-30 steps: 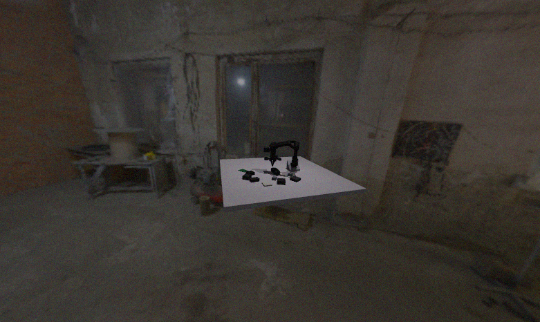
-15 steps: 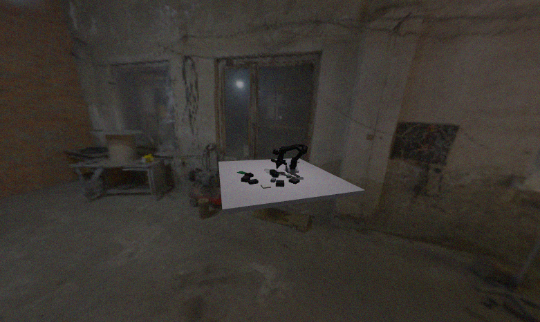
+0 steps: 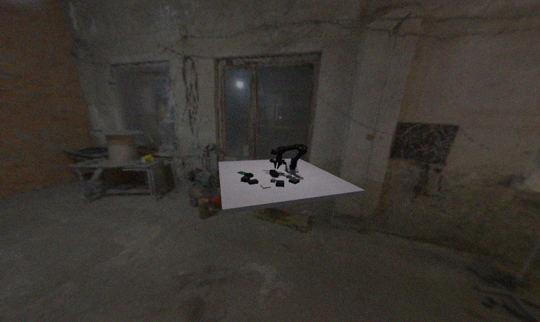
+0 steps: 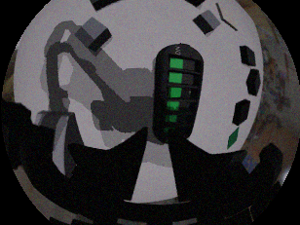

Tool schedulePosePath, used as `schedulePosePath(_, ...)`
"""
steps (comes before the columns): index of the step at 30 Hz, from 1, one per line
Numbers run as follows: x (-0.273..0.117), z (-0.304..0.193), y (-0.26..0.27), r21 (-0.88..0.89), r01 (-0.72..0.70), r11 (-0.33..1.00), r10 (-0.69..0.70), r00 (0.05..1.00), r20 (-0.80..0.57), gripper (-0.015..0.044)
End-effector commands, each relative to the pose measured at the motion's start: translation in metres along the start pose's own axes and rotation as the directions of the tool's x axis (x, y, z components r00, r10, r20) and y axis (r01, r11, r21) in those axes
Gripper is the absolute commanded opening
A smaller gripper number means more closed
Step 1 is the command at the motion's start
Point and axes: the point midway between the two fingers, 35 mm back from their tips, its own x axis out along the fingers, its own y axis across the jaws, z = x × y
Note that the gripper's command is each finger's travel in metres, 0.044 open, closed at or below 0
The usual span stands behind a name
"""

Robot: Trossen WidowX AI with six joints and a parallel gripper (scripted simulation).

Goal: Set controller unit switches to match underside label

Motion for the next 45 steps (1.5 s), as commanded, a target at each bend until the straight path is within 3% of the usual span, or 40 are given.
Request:
schedulePosePath(1,-0.008,0.027,-0.022,-0.011,-0.074,0.997,0.073,0.996,-0.046,0.021)
schedulePosePath(10,-0.019,0.093,-0.045,-0.022,-0.195,0.98,0.19,0.971,-0.142,0.044)
schedulePosePath(45,0.03,0.095,-0.037,-0.023,-0.194,0.981,0.189,0.972,-0.141,0.044)
